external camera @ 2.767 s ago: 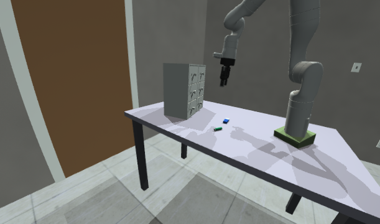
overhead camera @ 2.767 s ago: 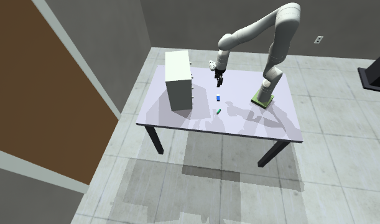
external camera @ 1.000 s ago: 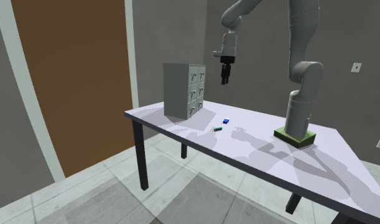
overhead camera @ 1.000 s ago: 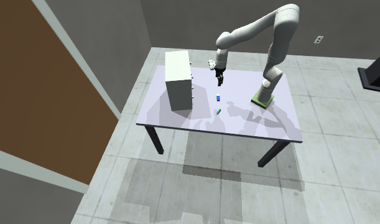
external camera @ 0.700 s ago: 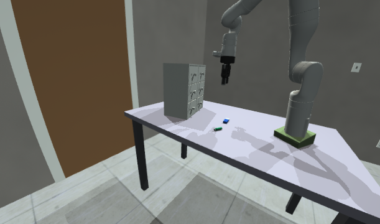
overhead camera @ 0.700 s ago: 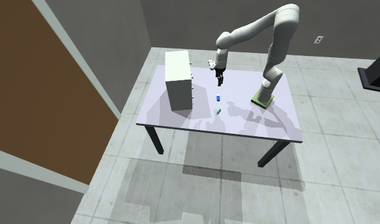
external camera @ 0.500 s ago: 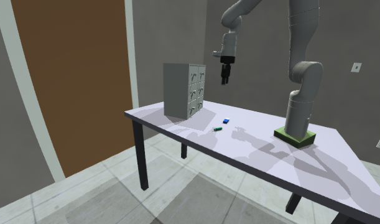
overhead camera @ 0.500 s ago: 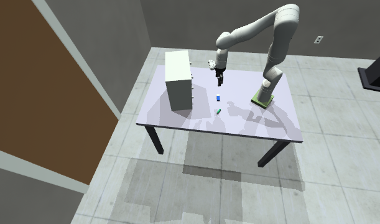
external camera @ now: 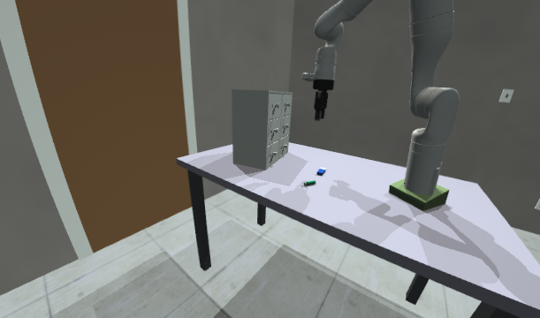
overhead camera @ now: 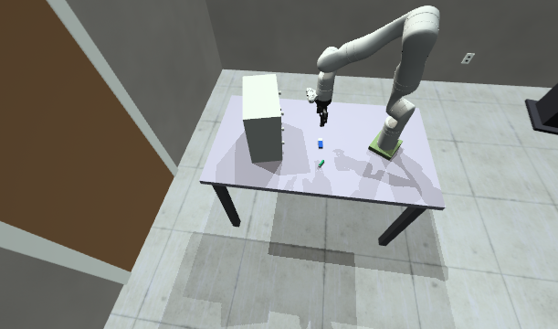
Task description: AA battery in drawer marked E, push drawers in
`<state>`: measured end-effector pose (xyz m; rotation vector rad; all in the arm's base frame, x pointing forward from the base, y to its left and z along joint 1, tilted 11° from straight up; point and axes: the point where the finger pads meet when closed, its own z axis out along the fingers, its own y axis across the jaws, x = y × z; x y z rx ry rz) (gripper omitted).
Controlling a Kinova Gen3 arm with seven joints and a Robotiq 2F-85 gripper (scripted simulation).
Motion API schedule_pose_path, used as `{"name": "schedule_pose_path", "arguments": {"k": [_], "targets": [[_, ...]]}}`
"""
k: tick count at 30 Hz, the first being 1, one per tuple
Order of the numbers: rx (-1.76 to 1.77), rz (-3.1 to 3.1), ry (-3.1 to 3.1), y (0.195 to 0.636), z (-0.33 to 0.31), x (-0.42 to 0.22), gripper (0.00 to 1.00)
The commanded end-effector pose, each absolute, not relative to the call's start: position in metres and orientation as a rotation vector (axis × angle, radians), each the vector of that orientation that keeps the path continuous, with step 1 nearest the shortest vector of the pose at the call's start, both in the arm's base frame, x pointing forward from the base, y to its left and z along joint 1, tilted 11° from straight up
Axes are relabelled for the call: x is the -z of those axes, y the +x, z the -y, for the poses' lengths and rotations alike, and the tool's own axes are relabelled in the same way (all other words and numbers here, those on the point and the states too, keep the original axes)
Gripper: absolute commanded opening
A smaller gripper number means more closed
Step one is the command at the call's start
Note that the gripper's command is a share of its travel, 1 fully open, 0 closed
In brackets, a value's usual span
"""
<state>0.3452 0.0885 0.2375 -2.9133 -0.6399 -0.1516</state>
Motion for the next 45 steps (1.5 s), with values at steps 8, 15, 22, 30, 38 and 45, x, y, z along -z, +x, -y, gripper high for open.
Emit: {"name": "schedule_pose_path", "arguments": {"k": [8,15,22,30,38,45], "targets": [[0.153,0.639,-2.913,0.35,-0.083,-0.237,1.0],[0.153,0.639,-2.913,0.375,-0.053,-0.234,1.0],[0.153,0.639,-2.913,0.405,-0.017,-0.229,1.0],[0.153,0.639,-2.913,0.442,0.028,-0.224,1.0],[0.153,0.639,-2.913,0.444,0.031,-0.224,1.0],[0.155,0.639,-2.913,0.444,0.031,-0.224,1.0]]}}
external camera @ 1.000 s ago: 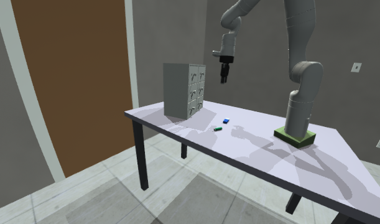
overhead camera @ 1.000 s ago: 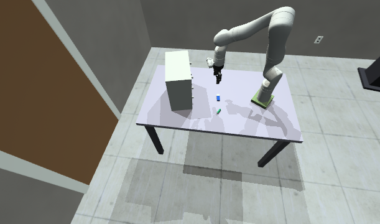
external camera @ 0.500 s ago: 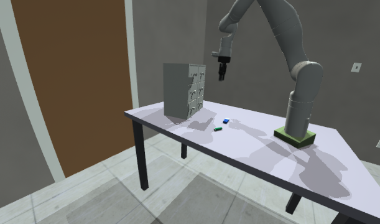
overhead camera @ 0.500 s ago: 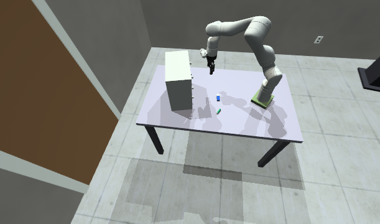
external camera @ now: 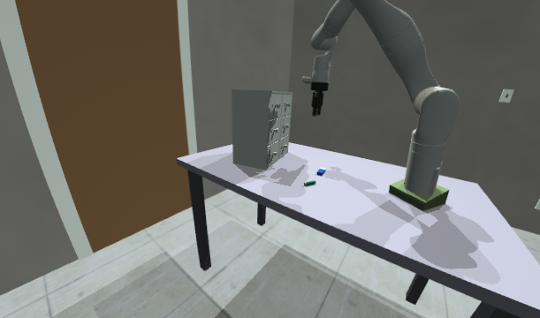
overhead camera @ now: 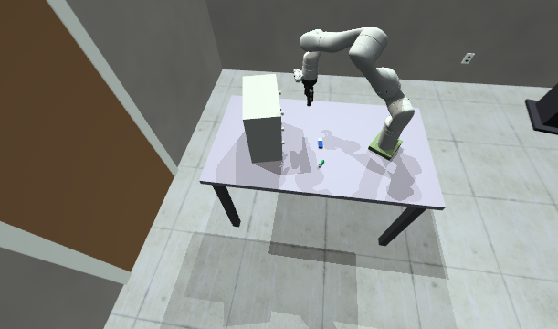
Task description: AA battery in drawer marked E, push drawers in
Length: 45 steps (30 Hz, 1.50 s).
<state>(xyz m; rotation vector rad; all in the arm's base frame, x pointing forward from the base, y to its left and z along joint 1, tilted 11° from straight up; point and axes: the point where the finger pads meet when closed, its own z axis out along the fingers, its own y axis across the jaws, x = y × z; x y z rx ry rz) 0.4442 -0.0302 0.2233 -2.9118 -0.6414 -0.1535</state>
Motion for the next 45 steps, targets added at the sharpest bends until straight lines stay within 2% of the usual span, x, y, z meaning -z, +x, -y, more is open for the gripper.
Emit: {"name": "schedule_pose_path", "arguments": {"k": [1,45], "targets": [[0.156,0.639,-2.913,0.4444,0.031,-0.2235,1.0],[0.327,0.62,-2.876,0.4522,0.0259,-0.2149,1.0]]}}
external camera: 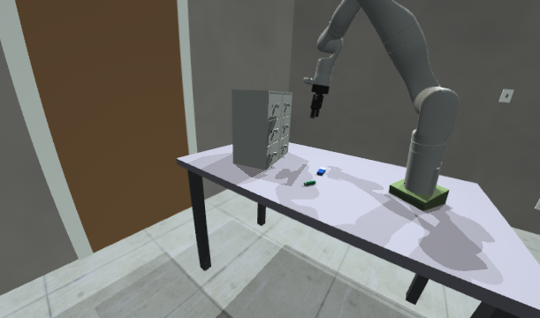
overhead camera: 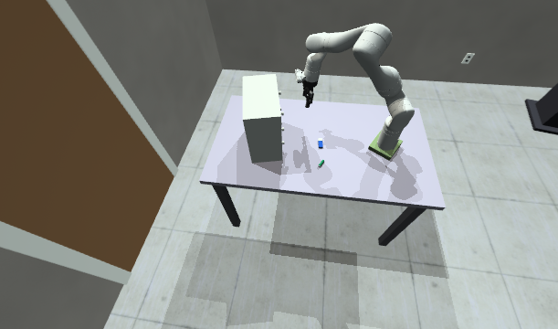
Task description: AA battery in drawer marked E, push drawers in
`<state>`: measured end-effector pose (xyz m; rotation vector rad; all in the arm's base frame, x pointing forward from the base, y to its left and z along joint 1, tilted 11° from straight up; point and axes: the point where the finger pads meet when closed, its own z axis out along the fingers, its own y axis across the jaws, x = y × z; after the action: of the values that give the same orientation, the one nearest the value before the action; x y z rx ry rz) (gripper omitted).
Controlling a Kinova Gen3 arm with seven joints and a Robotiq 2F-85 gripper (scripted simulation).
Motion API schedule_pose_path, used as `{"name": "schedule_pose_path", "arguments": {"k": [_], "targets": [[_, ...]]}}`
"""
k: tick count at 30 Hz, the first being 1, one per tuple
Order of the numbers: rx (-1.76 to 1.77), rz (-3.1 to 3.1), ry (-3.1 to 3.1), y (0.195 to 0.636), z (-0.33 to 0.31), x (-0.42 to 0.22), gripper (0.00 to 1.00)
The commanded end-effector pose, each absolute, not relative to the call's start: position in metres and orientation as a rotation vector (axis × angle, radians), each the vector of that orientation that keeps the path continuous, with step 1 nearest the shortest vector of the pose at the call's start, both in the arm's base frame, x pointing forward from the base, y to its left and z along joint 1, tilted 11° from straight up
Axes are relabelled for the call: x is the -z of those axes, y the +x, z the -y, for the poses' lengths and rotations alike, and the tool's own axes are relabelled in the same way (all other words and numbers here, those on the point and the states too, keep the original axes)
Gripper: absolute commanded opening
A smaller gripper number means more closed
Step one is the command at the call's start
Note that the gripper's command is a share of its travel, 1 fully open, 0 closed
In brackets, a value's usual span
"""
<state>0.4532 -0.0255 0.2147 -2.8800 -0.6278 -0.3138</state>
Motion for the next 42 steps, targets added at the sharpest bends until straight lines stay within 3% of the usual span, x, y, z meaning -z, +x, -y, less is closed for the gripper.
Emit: {"name": "schedule_pose_path", "arguments": {"k": [1,42], "targets": [[0.337,0.619,-2.873,0.453,0.026,-0.214,1.0],[0.719,0.566,-2.754,0.471,0.014,-0.195,1.0]]}}
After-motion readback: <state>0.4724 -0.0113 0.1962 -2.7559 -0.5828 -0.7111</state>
